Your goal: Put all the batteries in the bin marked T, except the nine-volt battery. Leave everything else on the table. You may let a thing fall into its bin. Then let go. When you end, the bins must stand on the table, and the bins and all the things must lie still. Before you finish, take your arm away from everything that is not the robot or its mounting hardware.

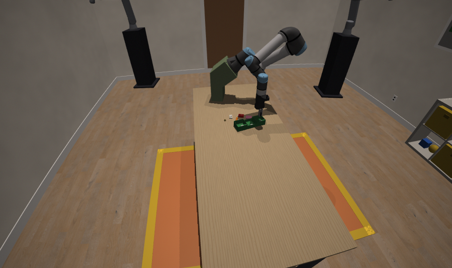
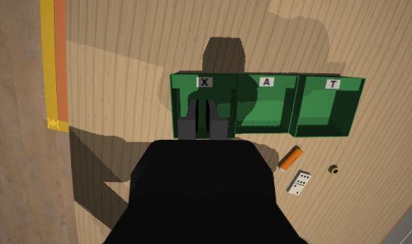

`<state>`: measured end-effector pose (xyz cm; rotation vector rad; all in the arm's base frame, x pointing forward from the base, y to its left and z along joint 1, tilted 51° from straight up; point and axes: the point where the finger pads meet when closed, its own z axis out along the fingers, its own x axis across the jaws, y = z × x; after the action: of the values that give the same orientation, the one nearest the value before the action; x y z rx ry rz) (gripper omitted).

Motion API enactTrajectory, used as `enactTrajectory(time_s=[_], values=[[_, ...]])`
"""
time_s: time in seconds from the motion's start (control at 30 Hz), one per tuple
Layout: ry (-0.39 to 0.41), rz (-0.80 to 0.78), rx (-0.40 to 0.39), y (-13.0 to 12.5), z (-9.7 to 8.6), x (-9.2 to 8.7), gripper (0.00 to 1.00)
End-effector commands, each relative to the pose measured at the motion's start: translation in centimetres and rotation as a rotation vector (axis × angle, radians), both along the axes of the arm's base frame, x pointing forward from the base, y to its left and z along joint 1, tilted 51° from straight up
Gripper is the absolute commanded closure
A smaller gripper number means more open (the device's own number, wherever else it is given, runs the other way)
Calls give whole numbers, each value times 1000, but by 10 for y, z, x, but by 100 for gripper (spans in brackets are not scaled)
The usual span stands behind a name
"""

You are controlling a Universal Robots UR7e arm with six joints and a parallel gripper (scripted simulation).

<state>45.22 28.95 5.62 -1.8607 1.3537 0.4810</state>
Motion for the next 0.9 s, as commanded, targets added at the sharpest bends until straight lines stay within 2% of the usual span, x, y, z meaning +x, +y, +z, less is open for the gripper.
enactTrajectory(time_s=[0.0,0.1,0.57,0.87], values=[[1,2,0,-2,1,0,69],[1,2,0,-8,7,-1,69],[2,2,0,-95,78,-16,69],[2,2,0,-98,81,-17,69]])
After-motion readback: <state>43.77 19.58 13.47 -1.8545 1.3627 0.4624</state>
